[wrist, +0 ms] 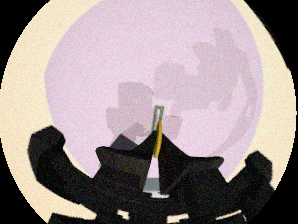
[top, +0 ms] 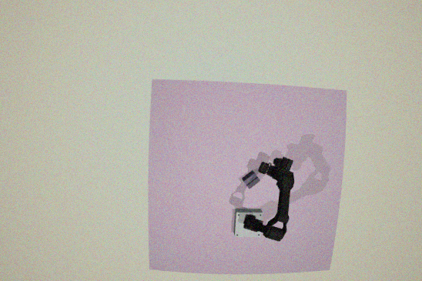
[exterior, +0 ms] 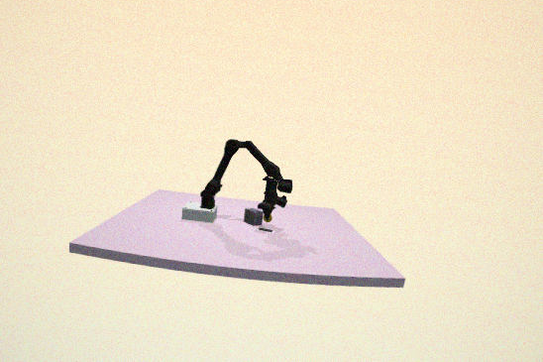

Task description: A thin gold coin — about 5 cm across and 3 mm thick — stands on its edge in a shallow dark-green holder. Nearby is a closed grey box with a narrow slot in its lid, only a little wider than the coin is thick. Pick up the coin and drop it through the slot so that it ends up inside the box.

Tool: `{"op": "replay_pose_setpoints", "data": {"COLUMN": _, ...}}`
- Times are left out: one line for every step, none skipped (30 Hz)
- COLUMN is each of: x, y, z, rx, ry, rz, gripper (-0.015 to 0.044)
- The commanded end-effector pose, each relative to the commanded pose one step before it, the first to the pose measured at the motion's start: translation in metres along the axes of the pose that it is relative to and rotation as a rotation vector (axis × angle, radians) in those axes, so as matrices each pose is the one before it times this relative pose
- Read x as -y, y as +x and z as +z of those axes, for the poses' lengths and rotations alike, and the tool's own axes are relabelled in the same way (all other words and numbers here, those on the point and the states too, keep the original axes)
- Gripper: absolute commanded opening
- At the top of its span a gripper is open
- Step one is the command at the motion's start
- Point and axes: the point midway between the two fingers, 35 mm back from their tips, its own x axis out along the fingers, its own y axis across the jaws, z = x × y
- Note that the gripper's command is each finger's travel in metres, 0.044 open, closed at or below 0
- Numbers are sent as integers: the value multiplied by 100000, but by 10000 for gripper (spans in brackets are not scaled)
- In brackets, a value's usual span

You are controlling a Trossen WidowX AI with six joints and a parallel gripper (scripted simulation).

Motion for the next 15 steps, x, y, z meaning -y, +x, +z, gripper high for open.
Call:
{"op": "replay_pose_setpoints", "data": {"x": 41, "y": -1406, "z": 106, "rx": 769, "ry": 587, "rz": -403, "gripper": 0}}
{"op": "replay_pose_setpoints", "data": {"x": -2, "y": -255, "z": -10, "rx": 0, "ry": 0, "rz": 0, "gripper": 0}}
{"op": "replay_pose_setpoints", "data": {"x": -2, "y": -255, "z": -12, "rx": 0, "ry": 0, "rz": 0, "gripper": 0}}
{"op": "replay_pose_setpoints", "data": {"x": -1, "y": -256, "z": -14, "rx": 0, "ry": 0, "rz": 0, "gripper": 0}}
{"op": "replay_pose_setpoints", "data": {"x": -1, "y": -256, "z": -16, "rx": -1, "ry": 0, "rz": 0, "gripper": 0}}
{"op": "replay_pose_setpoints", "data": {"x": -1, "y": -256, "z": -19, "rx": -1, "ry": 0, "rz": 0, "gripper": 0}}
{"op": "replay_pose_setpoints", "data": {"x": -1, "y": -257, "z": -21, "rx": -1, "ry": 0, "rz": 0, "gripper": 0}}
{"op": "replay_pose_setpoints", "data": {"x": -1, "y": -257, "z": -23, "rx": -1, "ry": 0, "rz": 0, "gripper": 0}}
{"op": "replay_pose_setpoints", "data": {"x": -1, "y": -257, "z": -25, "rx": -1, "ry": 0, "rz": 0, "gripper": 0}}
{"op": "replay_pose_setpoints", "data": {"x": -1, "y": -257, "z": -28, "rx": -2, "ry": 0, "rz": 0, "gripper": 0}}
{"op": "replay_pose_setpoints", "data": {"x": -1, "y": -258, "z": -30, "rx": -2, "ry": 0, "rz": 0, "gripper": 0}}
{"op": "replay_pose_setpoints", "data": {"x": -1, "y": -258, "z": -32, "rx": -2, "ry": 0, "rz": 0, "gripper": 0}}
{"op": "replay_pose_setpoints", "data": {"x": -1, "y": -258, "z": -35, "rx": -2, "ry": 0, "rz": 0, "gripper": 0}}
{"op": "replay_pose_setpoints", "data": {"x": -1, "y": -258, "z": -37, "rx": -2, "ry": 0, "rz": 0, "gripper": 0}}
{"op": "replay_pose_setpoints", "data": {"x": 0, "y": -211, "z": -32, "rx": -2, "ry": 0, "rz": 0, "gripper": 0}}
